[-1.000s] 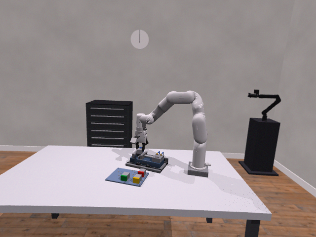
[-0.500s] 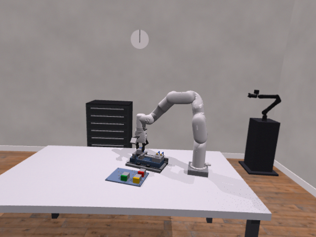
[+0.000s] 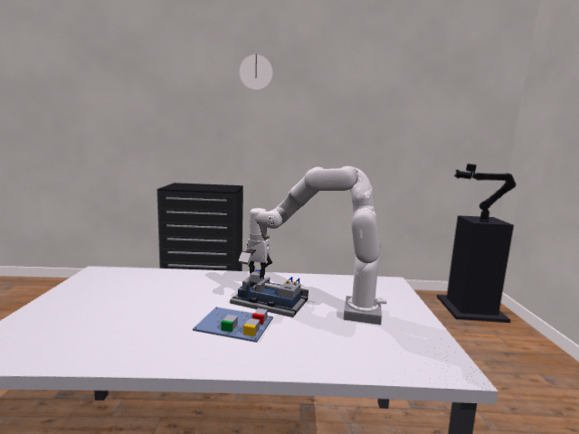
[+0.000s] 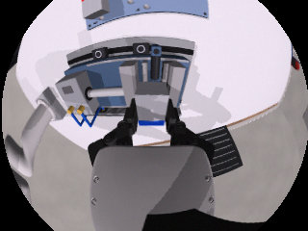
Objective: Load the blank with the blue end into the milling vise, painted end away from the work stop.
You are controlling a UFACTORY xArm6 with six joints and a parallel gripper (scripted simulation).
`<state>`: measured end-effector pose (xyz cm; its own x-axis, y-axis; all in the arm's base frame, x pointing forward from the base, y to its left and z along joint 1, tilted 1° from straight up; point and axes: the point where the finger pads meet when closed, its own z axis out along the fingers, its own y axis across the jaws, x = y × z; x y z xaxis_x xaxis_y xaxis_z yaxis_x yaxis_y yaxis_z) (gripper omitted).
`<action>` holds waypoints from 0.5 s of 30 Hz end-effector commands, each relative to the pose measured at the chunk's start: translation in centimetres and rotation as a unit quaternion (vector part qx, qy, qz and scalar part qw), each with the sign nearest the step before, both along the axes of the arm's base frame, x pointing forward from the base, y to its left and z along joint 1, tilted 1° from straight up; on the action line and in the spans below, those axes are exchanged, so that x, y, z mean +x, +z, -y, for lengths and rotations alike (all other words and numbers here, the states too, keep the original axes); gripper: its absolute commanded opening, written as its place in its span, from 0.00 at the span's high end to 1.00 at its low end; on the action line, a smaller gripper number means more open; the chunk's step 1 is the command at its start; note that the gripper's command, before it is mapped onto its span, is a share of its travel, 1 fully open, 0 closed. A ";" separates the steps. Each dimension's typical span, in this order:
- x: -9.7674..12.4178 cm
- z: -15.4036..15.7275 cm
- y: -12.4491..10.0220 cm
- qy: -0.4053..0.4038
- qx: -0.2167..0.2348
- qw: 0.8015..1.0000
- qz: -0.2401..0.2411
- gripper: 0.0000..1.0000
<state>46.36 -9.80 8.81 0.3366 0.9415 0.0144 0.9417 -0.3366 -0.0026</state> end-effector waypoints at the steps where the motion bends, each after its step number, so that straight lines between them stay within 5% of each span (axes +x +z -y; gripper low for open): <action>1: 0.2 0.0 0.2 0.000 -0.001 1.000 0.002 1.00; 15: 0.2 0.0 0.0 0.000 -0.001 1.000 0.002 1.00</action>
